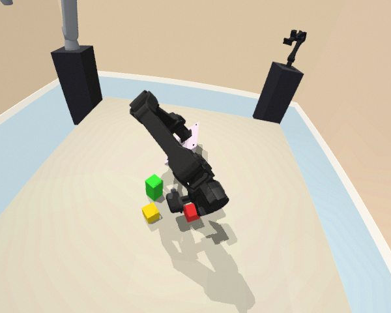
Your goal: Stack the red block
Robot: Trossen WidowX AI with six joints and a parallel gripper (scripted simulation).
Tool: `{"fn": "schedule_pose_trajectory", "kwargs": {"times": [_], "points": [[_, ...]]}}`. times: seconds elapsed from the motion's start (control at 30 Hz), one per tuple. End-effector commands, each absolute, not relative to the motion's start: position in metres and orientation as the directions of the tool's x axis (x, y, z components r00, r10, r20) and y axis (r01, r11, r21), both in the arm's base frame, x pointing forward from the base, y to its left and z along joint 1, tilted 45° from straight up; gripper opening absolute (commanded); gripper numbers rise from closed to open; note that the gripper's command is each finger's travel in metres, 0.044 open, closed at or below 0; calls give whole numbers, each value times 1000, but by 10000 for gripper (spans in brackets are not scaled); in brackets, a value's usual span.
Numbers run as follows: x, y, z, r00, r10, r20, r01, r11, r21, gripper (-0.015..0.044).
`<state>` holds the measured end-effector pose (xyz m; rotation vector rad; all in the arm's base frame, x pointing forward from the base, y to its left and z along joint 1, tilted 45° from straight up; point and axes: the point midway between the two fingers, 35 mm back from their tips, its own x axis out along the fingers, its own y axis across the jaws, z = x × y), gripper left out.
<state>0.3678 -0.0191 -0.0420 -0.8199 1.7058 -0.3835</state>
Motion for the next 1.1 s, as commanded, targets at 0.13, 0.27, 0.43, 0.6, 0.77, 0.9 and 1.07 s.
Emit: {"fn": "schedule_pose_trajectory", "kwargs": {"times": [0.13, 0.27, 0.43, 0.6, 0.77, 0.9, 1.07], "points": [[365, -30, -53, -116, -696, -708, -330, 700, -634, 440], [364, -34, -57, -116, -696, -708, -330, 700, -634, 440], [363, -40, -63, -116, -697, -708, -330, 699, -634, 440], [361, -46, -69, -116, -697, -707, -330, 699, -635, 440], [360, -52, -74, -116, -698, -707, -330, 698, -635, 440], [359, -54, -77, -116, -698, -707, -330, 698, -635, 440], [359, -54, -77, -116, -698, -707, -330, 698, -635, 440]]}}
